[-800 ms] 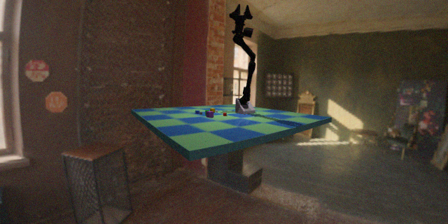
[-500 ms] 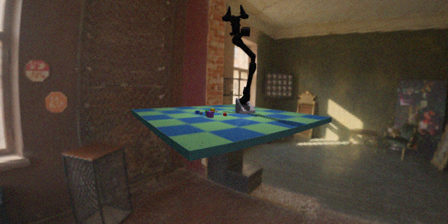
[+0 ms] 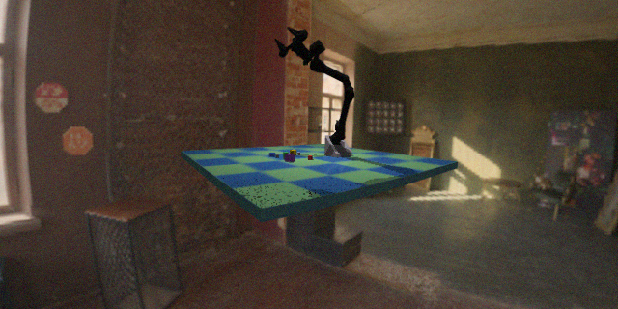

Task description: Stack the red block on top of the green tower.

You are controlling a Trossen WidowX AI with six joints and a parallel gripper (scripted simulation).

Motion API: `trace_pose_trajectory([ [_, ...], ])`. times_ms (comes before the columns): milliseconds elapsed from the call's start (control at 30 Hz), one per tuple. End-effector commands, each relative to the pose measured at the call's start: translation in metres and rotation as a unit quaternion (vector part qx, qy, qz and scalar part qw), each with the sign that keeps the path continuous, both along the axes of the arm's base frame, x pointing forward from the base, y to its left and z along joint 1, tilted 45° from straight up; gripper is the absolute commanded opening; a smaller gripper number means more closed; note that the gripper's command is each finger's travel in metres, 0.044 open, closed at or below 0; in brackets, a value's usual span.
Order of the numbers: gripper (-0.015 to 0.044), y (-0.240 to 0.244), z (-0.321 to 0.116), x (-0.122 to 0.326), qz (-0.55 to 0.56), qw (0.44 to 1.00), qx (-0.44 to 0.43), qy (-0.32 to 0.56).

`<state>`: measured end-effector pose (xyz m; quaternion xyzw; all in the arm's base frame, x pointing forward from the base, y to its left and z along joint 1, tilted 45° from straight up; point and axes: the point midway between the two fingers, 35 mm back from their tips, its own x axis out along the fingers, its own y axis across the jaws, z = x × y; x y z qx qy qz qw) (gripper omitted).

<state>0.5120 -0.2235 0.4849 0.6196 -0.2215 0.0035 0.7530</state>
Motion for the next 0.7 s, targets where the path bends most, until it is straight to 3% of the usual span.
trace_pose_trajectory([
  [0, 0.0440, 0.014, -0.053, 0.016, 0.010, 0.993, -0.058, 0.105],
  [367, 0.0440, 0.071, -0.204, 0.019, 0.118, 0.901, -0.232, 0.348],
  [667, 0.0440, 0.130, -0.313, -0.024, 0.272, 0.770, -0.358, 0.452],
])
